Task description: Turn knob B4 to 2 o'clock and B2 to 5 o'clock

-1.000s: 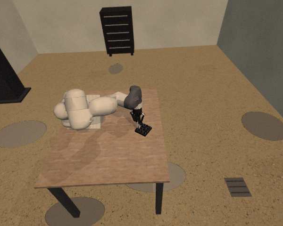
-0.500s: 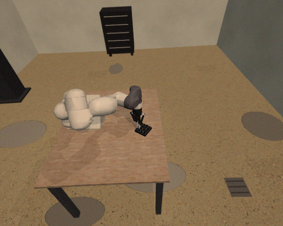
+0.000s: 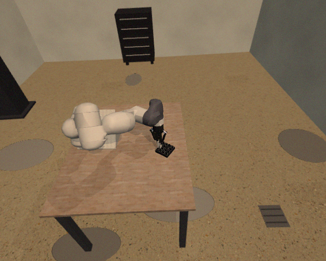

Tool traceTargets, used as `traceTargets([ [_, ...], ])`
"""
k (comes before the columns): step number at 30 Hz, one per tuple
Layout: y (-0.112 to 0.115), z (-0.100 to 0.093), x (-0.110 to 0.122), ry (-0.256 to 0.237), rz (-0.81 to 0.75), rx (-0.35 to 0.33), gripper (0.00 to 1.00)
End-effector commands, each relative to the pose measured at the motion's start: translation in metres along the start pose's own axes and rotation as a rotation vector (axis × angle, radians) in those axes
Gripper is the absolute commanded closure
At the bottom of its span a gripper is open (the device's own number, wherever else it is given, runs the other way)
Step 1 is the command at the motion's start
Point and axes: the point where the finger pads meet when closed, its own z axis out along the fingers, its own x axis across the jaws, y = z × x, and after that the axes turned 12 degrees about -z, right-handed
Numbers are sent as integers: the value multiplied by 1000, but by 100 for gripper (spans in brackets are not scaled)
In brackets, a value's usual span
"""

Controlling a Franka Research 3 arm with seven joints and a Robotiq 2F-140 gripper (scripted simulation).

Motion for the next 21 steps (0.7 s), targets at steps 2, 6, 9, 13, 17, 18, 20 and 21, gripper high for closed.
traceTargets([
  [2, 0, 1, 0, 0, 96, 0, 95],
  [6, 0, 1, 0, 0, 170, 0, 95],
  [9, 0, 1, 0, 0, 224, 0, 95],
  [13, 0, 1, 0, 0, 293, 0, 95],
  [17, 0, 1, 0, 0, 351, 0, 95],
  [18, 0, 1, 0, 0, 365, 0, 95],
  [20, 0, 1, 0, 0, 393, 0, 95],
  [21, 0, 1, 0, 0, 406, 0, 95],
])
